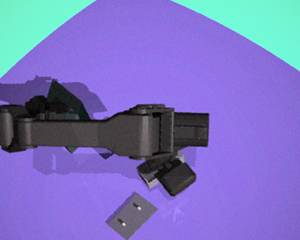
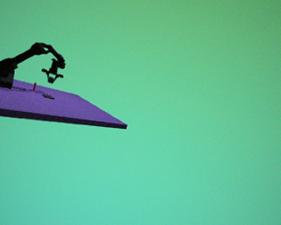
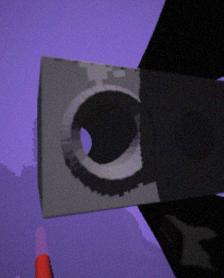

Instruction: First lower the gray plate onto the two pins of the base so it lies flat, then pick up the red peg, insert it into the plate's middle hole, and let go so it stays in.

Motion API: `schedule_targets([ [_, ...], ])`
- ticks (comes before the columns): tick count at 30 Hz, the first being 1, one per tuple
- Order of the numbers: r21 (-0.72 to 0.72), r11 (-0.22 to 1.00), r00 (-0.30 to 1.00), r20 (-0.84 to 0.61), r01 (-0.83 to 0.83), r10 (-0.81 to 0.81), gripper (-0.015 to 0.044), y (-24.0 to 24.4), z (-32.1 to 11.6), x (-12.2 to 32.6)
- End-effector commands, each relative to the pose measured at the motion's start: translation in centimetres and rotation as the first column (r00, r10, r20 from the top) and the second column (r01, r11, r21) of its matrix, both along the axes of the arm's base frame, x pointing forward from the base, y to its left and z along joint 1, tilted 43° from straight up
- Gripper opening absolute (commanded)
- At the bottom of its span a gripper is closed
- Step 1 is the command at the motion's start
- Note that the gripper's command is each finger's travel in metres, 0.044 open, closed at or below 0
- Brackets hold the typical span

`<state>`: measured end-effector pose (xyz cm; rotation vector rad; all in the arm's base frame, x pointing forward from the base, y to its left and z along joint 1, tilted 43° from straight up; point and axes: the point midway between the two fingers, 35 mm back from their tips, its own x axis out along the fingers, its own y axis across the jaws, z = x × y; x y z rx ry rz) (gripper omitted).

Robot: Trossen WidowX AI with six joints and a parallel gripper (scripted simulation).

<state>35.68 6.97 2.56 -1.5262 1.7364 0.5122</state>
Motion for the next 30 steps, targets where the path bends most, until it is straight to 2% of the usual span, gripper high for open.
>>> schedule_targets([
  [1,-0.004,1.0,1.0,-0.018,-0.019,0.019,0.0,-1.2,0.2,0.0],
  [30,-0.001,0.989,0.98,-0.132,-0.149,0.148,0.0,-10.6,2.3,-0.9],
])
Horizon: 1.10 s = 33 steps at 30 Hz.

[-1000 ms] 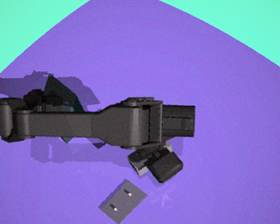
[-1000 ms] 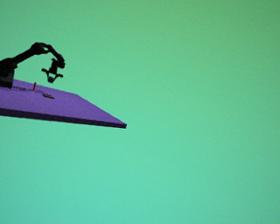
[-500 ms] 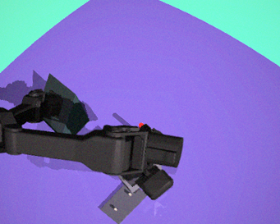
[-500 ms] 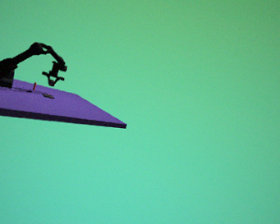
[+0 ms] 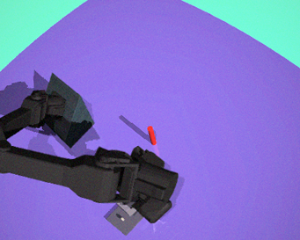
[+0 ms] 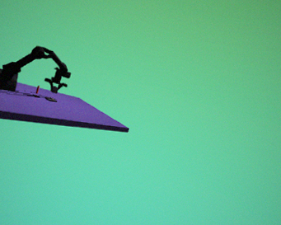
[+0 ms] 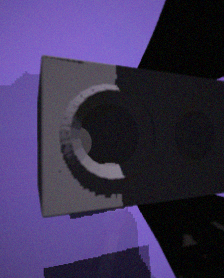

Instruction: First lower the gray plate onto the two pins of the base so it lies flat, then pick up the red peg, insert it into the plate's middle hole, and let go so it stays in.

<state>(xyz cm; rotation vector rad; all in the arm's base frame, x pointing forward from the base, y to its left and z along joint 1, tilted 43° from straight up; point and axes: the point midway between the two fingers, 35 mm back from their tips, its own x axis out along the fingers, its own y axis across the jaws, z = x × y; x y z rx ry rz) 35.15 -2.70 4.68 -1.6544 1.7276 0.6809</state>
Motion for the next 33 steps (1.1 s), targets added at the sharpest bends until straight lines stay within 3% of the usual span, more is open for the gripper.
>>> schedule_targets([
  [1,-0.009,1.0,1.0,-0.019,-0.017,0.017,0.0,-1.2,0.2,-0.4],
  [11,-0.019,0.998,0.997,-0.055,-0.052,0.051,0.0,-3.8,0.8,-1.3],
  [33,-0.019,0.998,0.997,-0.055,-0.052,0.051,0.0,-3.8,0.8,-1.3],
])
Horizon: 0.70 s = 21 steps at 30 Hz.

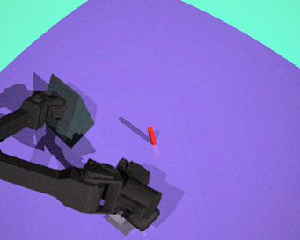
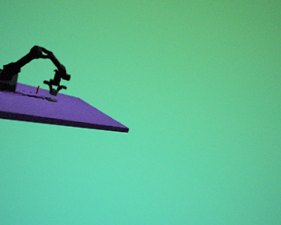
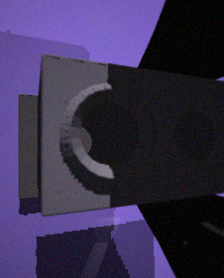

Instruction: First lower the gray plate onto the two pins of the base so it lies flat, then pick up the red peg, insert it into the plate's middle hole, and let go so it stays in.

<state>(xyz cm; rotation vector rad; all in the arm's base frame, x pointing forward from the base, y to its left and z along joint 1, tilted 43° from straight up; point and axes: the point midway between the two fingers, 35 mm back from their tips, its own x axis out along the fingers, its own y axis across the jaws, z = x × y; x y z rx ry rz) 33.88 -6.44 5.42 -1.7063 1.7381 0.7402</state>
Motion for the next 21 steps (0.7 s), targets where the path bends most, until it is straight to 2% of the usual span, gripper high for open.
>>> schedule_targets([
  [1,-0.005,1.0,1.0,-0.003,-0.005,0.005,0.0,-0.1,0.0,0.0],
  [21,-0.006,1.0,1.0,-0.003,-0.005,0.005,0.0,-1.3,-1.1,0.0],
])
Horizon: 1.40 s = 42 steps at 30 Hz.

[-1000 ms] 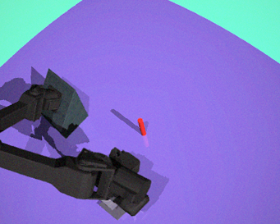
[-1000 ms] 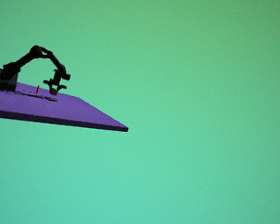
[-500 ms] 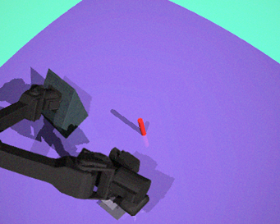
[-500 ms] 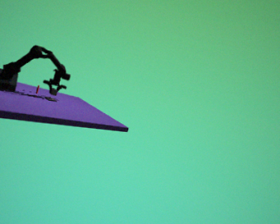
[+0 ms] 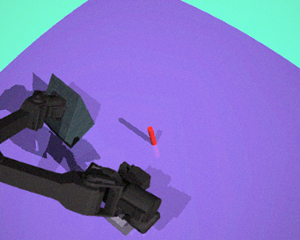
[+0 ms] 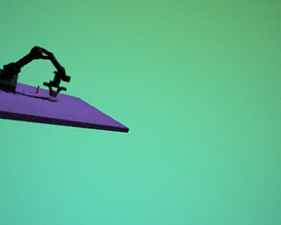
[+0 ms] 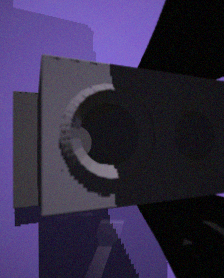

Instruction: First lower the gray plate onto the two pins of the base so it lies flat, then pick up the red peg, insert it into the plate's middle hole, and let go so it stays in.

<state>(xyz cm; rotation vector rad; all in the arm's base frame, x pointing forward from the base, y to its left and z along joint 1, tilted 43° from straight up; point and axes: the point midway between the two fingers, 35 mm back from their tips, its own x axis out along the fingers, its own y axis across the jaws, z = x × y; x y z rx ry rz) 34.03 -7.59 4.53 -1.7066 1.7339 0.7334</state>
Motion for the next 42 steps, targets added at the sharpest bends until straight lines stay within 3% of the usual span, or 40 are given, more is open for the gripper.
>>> schedule_targets([
  [1,-0.006,1.0,1.0,-0.01,-0.005,0.005,0.0,-0.2,-0.3,-0.2],
  [24,-0.001,1.0,1.0,0.004,-0.002,0.002,0.0,-1.5,-1.6,0.1],
  [40,-0.001,1.0,1.0,0.004,-0.002,0.002,0.042,-1.5,-1.6,0.1],
  [42,-0.001,1.0,1.0,0.004,-0.002,0.002,0.044,-1.5,-1.6,0.1],
])
